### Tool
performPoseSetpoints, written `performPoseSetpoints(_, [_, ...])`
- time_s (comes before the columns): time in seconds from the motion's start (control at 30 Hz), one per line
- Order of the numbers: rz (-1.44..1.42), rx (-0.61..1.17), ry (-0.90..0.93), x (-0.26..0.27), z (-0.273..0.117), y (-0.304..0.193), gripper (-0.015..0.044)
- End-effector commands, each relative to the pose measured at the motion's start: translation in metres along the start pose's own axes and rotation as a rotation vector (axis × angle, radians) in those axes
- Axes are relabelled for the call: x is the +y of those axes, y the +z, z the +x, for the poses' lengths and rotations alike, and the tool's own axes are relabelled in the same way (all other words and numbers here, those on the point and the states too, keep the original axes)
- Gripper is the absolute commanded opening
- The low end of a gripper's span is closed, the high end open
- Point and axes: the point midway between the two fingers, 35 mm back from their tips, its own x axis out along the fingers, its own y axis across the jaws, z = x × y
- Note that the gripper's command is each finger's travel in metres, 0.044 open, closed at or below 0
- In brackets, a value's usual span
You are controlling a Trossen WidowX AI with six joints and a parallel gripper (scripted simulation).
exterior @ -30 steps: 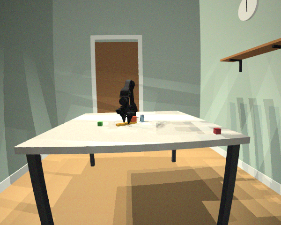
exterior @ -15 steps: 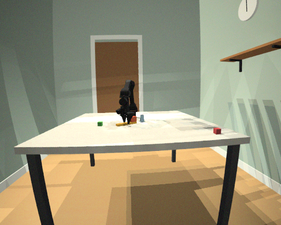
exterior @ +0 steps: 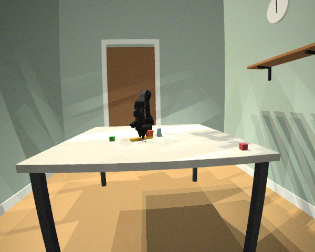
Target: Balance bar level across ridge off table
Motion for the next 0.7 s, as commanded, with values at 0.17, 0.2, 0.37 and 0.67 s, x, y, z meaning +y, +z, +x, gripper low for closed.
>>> performPoseSetpoints(0.17, [0.0, -0.002, 0.0, 0.003, -0.02, 0.003, 0.0])
performPoseSetpoints(0.2, [0.001, -0.002, 0.0, 0.003, -0.023, 0.003, 0.0])
performPoseSetpoints(0.37, [0.001, -0.002, -0.001, 0.004, -0.035, 0.004, 0.0])
performPoseSetpoints(0.67, [0.001, -0.001, -0.002, 0.004, -0.059, 0.004, 0.0])
